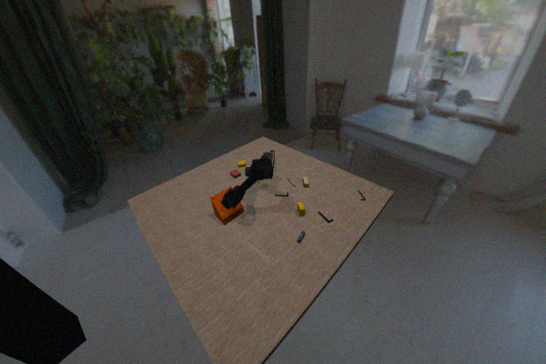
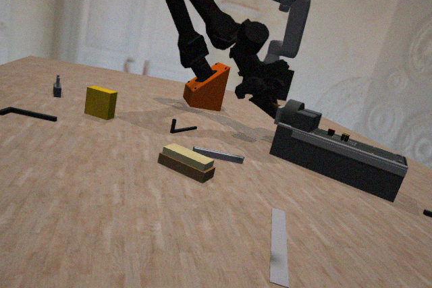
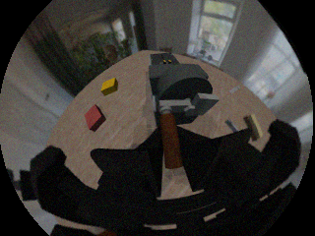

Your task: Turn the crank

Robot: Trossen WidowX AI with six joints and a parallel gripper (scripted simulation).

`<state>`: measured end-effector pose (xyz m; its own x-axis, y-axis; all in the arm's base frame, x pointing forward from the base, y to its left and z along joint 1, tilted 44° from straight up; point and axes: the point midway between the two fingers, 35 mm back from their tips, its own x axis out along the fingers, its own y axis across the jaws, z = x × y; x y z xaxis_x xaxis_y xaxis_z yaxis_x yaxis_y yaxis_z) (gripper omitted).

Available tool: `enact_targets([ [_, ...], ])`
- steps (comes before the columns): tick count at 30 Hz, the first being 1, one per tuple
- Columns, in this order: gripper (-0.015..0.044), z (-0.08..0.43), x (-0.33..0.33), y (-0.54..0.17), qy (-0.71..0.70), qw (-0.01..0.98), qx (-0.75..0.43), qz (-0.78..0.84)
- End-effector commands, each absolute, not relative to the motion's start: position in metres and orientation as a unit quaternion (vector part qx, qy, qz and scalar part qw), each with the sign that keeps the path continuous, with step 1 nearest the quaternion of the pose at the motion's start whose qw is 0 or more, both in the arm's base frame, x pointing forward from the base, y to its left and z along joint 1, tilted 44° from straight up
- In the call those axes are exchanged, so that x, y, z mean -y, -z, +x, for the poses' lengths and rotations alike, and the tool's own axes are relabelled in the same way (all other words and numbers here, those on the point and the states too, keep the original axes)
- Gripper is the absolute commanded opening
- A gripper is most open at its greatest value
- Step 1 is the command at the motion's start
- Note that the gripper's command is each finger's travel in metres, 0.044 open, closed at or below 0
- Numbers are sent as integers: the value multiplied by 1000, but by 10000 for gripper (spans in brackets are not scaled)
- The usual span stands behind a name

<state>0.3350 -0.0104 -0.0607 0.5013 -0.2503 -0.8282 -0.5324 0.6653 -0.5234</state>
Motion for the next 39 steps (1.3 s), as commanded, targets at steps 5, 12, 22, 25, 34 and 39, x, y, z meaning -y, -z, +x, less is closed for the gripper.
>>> enact_targets([
  [5, 0, 333, 21, 71, -93, 767, -496, -397],
  [12, 0, 335, 32, 75, -92, 767, -496, -398],
  [22, 0, 339, 44, 76, -92, 766, -496, -398],
  [25, 0, 340, 46, 75, -92, 766, -496, -398],
  [34, 0, 343, 51, 73, -92, 766, -496, -398],
  [39, 0, 345, 53, 72, -92, 766, -496, -398],
])
